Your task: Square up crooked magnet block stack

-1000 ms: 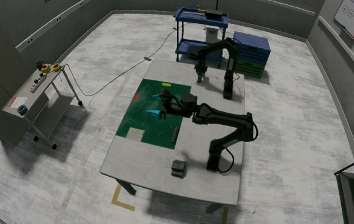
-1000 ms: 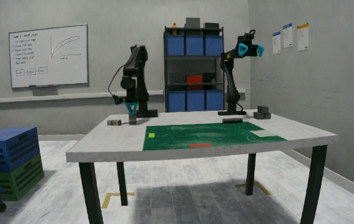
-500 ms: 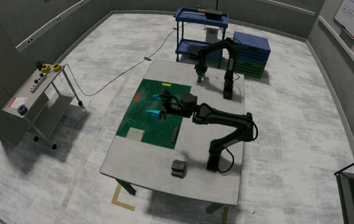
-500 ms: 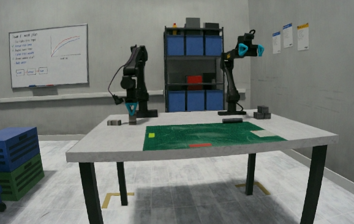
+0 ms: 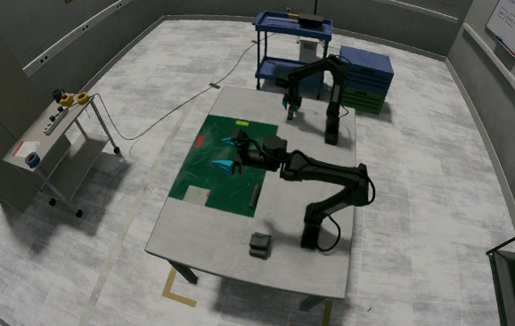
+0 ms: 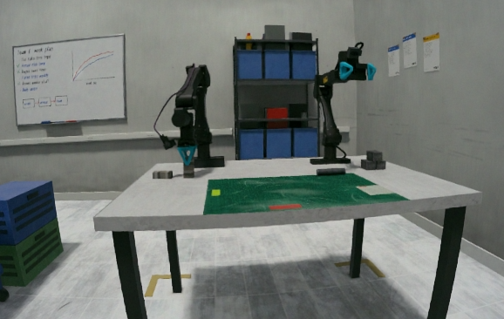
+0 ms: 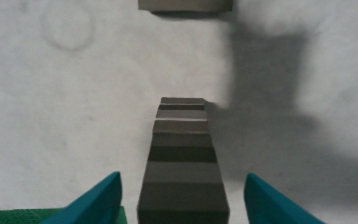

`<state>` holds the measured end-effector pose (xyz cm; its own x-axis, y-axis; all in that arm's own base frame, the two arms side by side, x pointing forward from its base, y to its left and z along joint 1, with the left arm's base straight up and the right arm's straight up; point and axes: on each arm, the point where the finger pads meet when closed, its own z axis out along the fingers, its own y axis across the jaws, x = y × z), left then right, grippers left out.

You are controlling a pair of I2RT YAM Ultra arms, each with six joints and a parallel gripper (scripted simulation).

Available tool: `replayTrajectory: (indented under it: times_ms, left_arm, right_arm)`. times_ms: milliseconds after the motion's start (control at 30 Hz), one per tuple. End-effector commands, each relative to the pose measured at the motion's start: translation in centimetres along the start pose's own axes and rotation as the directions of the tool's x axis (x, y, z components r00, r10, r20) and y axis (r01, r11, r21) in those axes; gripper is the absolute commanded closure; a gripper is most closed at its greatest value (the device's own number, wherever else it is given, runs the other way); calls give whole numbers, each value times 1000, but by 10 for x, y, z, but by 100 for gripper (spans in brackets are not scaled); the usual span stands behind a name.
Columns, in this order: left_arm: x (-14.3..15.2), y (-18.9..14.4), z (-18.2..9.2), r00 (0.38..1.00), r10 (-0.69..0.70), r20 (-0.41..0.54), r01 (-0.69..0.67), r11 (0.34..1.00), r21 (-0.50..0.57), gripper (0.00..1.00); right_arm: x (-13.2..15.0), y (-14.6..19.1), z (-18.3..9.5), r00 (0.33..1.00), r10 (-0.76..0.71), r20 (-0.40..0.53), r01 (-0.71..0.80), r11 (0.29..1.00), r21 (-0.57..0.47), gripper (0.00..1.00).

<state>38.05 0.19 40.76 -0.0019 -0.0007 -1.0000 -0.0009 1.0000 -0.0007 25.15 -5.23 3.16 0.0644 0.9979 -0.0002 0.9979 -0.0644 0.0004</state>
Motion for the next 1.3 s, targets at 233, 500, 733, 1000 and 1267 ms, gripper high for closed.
replayTrajectory:
  times_ms: [233,500,733,1000,1267]
  left_arm:
    - [-18,-2,-9,1000,8,27,-8,1000,1,0]
    - [-18,-2,-9,1000,8,27,-8,1000,1,0]
    - [-18,-2,-9,1000,8,27,-8,1000,1,0]
    - [-18,-2,-9,1000,8,27,-8,1000,1,0]
    - [-18,-2,-9,1000,8,27,-8,1000,1,0]
  right_arm:
    - [-1,-4,-25,1000,18,0,-18,1000,8,38]
    - [-1,-11,-15,1000,10,0,-10,1000,13,38]
    - [-1,-15,-10,1000,13,-3,-13,999,35,38]
    - [-4,-1,-17,1000,14,0,-14,1000,9,67]
    - [-4,-1,-17,1000,14,0,-14,1000,9,67]
